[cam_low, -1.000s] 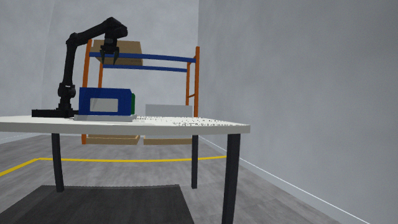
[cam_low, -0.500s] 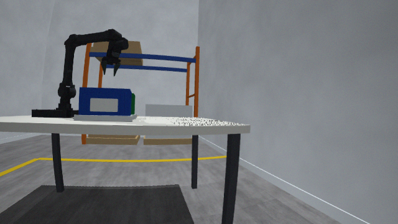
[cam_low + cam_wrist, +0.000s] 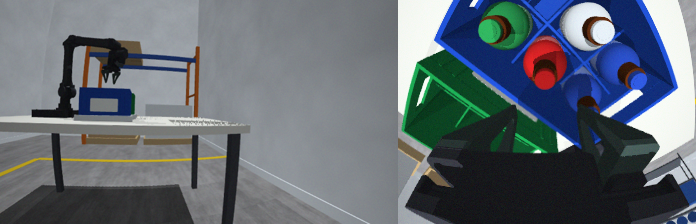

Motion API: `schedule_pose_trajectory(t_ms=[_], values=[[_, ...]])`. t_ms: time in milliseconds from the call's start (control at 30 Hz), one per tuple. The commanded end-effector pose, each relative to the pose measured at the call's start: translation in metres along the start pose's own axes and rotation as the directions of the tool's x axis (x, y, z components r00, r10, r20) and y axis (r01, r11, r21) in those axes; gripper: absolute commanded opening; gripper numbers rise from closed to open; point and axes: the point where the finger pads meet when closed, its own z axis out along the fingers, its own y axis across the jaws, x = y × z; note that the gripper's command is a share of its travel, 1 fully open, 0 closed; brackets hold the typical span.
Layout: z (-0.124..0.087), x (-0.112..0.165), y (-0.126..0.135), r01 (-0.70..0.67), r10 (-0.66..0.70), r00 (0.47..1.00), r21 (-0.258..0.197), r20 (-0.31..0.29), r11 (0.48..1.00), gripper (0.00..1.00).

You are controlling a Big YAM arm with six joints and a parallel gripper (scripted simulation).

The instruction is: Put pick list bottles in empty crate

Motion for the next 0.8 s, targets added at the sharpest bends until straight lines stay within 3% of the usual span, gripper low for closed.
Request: schedule_pose_trajectory(t_ms=[0,67,100,267,333,433,633,667,767], values=[[-0.039,-0.025,-0.001,0.003,0.001,0.994,-0.032,0.112,0.999,0.61],[-0.039,-0.025,-0.001,0.003,0.001,0.994,-0.032,0.112,0.999,0.61],[-0.019,-0.014,0.001,0.002,-0.001,0.999,-0.016,0.054,1.000,0.61],[-0.019,-0.014,0.000,0.002,-0.001,0.999,-0.016,0.054,1.000,0.61],[0.001,-0.009,-0.003,0.005,-0.005,1.000,-0.009,0.025,1.000,0.61],[0.007,-0.009,-0.003,0.001,-0.001,1.000,-0.007,0.019,1.000,0.61],[0.002,-0.008,-0.004,0.002,-0.001,0.999,-0.014,0.043,1.000,0.61],[-0.012,-0.022,0.000,0.002,0.000,0.997,-0.025,0.082,1.000,0.61],[0.015,-0.009,-0.003,0.001,-0.001,1.000,-0.009,0.026,1.000,0.61]])
